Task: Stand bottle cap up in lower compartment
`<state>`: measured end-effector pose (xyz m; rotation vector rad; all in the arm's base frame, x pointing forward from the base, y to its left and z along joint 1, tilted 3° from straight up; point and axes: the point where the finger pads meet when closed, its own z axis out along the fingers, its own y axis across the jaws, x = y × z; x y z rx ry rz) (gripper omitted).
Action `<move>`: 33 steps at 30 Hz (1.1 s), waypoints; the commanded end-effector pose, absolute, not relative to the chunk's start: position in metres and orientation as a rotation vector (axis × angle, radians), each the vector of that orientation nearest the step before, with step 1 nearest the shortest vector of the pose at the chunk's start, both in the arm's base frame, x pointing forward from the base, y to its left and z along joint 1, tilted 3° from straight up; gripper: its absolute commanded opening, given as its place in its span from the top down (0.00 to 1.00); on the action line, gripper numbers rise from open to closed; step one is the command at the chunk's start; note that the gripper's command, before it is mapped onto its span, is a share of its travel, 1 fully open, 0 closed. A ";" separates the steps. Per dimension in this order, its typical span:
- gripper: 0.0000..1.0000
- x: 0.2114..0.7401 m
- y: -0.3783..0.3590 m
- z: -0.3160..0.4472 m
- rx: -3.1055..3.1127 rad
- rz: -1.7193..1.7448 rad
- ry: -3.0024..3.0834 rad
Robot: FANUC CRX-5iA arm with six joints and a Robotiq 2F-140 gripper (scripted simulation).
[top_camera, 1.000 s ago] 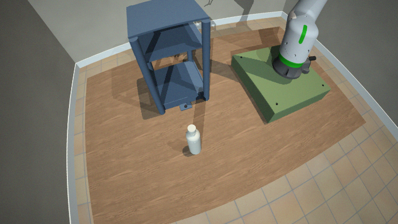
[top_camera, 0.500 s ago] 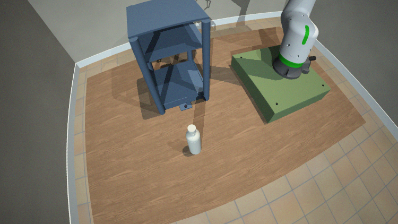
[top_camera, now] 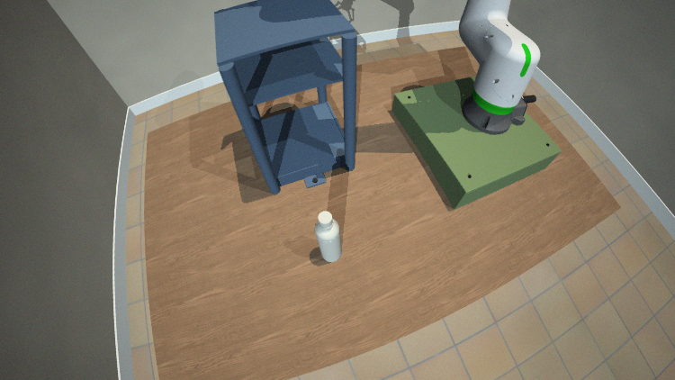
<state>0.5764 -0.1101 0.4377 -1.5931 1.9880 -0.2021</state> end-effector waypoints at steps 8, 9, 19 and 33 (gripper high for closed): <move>0.00 0.587 0.000 0.422 -1.822 -0.048 2.026; 0.00 0.587 0.010 0.420 -1.842 -0.039 2.030; 0.00 0.574 0.100 0.411 -2.029 0.016 2.063; 0.00 0.530 0.222 0.405 -2.277 -0.018 2.110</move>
